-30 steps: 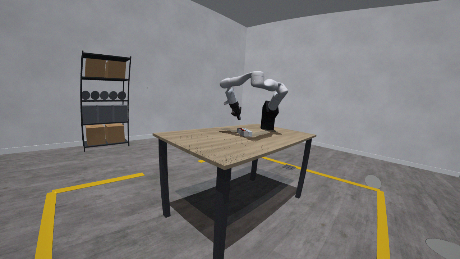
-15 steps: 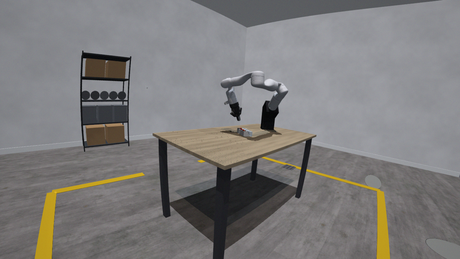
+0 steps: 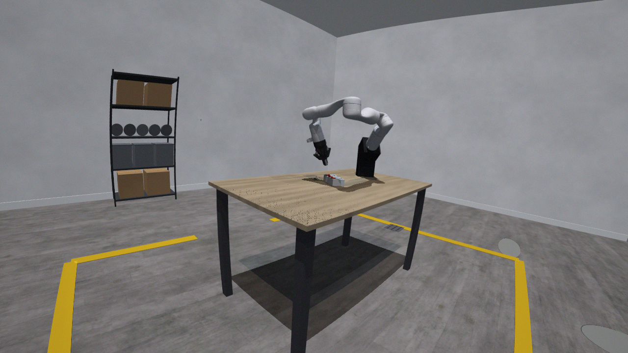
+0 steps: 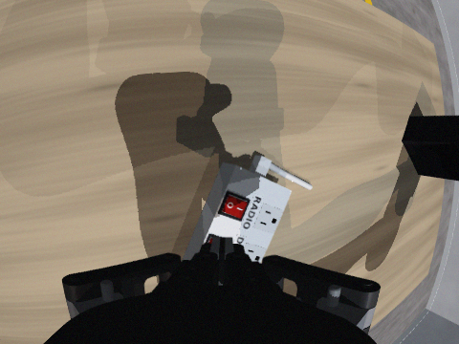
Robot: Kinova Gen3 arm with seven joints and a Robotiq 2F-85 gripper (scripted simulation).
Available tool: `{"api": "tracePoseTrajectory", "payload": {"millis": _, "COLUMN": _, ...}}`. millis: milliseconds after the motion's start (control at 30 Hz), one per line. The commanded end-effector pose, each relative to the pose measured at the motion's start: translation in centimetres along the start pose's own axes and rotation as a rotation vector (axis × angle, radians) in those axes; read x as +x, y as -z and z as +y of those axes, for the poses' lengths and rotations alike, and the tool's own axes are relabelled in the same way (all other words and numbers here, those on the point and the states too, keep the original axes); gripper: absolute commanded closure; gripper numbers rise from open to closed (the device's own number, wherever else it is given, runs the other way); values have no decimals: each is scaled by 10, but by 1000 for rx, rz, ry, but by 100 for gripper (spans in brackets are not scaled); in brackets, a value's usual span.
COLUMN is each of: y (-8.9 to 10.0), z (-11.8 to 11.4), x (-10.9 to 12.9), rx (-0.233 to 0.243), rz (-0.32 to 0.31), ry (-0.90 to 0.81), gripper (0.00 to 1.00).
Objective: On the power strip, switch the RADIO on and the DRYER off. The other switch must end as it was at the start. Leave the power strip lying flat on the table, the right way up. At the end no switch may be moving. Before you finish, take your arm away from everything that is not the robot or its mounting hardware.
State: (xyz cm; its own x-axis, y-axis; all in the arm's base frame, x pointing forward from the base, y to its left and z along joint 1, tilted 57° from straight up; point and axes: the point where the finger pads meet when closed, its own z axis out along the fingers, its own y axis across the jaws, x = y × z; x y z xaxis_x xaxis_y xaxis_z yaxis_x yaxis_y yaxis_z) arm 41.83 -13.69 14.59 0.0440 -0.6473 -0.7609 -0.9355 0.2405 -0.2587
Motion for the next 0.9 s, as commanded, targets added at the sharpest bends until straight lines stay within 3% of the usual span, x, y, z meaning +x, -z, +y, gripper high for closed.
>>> {"api": "tracePoseTrajectory", "payload": {"millis": 0, "y": 0, "z": -2, "x": -1, "rx": 17, "rz": -2, "ry": -34, "gripper": 100}}
{"api": "tracePoseTrajectory", "payload": {"millis": 867, "y": -2, "z": -15, "x": -5, "rx": 107, "rz": -20, "ry": -236, "gripper": 100}}
